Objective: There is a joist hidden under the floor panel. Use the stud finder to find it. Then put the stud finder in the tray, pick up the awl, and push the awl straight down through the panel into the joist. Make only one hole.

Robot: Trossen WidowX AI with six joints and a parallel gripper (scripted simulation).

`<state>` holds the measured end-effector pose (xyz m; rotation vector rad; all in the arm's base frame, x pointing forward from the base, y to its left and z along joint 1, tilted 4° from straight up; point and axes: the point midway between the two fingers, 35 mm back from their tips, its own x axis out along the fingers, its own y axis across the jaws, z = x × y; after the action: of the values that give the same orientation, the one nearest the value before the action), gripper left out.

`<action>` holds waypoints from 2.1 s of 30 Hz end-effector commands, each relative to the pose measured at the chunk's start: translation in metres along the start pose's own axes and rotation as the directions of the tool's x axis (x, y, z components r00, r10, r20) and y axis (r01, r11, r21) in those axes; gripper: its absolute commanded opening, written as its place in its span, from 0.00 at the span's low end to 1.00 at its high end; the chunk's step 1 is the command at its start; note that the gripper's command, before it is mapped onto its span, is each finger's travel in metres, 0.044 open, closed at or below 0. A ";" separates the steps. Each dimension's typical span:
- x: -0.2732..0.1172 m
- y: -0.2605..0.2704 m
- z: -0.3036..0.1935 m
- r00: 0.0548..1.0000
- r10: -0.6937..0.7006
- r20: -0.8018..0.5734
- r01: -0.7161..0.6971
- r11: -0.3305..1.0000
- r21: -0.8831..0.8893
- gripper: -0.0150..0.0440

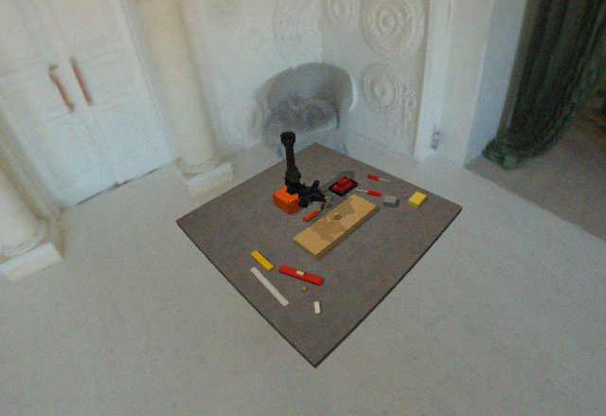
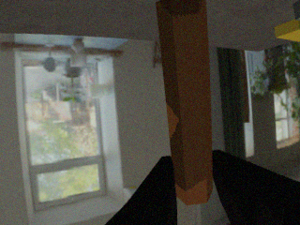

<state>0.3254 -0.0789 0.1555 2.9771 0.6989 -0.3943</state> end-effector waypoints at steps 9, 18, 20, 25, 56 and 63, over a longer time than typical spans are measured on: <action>0.032 -0.003 0.003 0.981 -0.190 -0.037 0.189 0.981 -0.045 0.25; 0.051 -0.006 0.011 0.948 -0.312 -0.071 0.308 0.950 -0.054 0.25; 0.052 -0.006 0.011 0.947 -0.314 -0.072 0.310 0.949 -0.055 0.25; 0.052 -0.006 0.011 0.947 -0.314 -0.072 0.310 0.949 -0.055 0.25; 0.058 -0.006 0.031 0.947 -0.314 -0.072 0.311 0.949 -0.054 0.25; 0.060 -0.006 0.036 0.947 -0.314 -0.072 0.311 0.949 -0.054 0.25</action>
<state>0.3668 -0.0527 0.1075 2.8542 1.1718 -0.2728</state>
